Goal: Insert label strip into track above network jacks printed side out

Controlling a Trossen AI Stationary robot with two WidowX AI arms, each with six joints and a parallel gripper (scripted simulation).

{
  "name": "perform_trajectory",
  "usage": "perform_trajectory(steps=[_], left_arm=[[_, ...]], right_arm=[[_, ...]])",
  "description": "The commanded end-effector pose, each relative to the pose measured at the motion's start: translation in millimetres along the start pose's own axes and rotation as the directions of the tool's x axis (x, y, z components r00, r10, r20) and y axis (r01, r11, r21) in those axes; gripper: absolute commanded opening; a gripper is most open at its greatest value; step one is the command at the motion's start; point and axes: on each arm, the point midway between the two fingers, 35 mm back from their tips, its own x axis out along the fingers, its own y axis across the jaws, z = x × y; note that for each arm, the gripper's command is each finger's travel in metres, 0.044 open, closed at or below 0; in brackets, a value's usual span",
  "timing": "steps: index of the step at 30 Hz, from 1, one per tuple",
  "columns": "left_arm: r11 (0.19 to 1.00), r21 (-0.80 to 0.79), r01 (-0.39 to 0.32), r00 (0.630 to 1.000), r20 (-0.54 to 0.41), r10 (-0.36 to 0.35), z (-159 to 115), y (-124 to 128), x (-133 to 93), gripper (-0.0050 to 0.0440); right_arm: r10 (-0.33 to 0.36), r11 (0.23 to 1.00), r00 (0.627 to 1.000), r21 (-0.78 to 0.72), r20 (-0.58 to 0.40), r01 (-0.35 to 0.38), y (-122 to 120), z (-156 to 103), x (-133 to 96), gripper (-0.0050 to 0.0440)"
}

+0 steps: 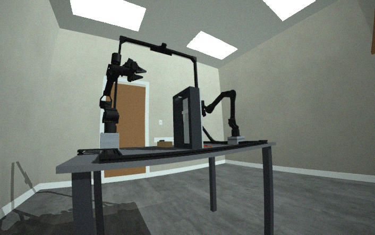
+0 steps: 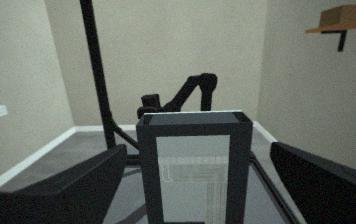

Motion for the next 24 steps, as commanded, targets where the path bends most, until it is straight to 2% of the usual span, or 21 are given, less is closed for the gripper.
perform_trajectory(steps=[1, 24], left_arm=[[1.000, -0.002, 0.003, 1.000, 0.002, -0.003, 1.1, -0.4, -1.0, -0.0050], [1.000, -0.001, 0.003, 1.000, 0.002, -0.003, 3.5, -3.1, -0.5, -0.0050]], right_arm=[[0.003, 1.000, 1.000, -0.012, 0.001, -0.003, 1.9, 3.2, -0.4, 0.0440], [0.003, 1.000, 1.000, -0.012, 0.001, -0.003, 1.9, 3.2, -0.4, 0.0440]])
